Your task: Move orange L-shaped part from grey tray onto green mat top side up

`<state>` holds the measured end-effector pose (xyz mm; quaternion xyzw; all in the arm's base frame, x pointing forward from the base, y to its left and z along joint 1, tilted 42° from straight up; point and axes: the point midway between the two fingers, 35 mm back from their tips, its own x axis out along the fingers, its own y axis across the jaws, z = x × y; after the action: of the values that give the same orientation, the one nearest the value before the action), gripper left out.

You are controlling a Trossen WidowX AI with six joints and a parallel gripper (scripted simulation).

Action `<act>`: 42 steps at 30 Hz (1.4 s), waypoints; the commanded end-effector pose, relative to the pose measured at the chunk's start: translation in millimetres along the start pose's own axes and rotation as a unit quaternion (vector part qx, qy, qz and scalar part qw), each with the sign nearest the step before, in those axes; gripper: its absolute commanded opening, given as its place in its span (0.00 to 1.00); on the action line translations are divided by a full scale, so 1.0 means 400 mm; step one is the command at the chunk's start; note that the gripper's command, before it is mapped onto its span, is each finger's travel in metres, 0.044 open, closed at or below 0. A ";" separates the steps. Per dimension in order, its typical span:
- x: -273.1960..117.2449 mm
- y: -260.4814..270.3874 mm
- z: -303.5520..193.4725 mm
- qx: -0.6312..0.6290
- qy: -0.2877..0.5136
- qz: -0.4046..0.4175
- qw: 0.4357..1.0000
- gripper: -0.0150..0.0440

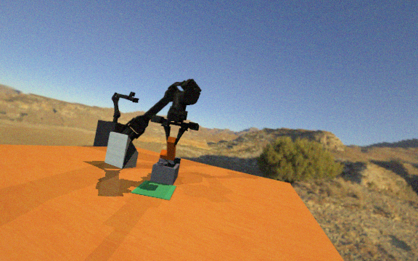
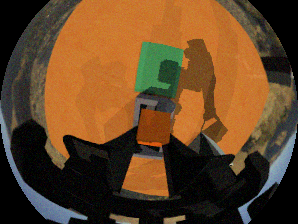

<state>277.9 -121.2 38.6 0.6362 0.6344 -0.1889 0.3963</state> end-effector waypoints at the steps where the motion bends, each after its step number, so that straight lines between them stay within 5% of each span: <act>1: -0.006 -0.002 0.050 -0.004 -0.006 0.002 1.000 0.25; 25: -0.012 -0.020 0.291 -0.005 -0.008 0.002 1.000 0.25; 42: 0.029 -0.019 0.298 -0.005 -0.008 0.002 1.000 0.25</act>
<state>303.2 -207.6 -40.9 0.6316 0.6308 -0.1893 0.4090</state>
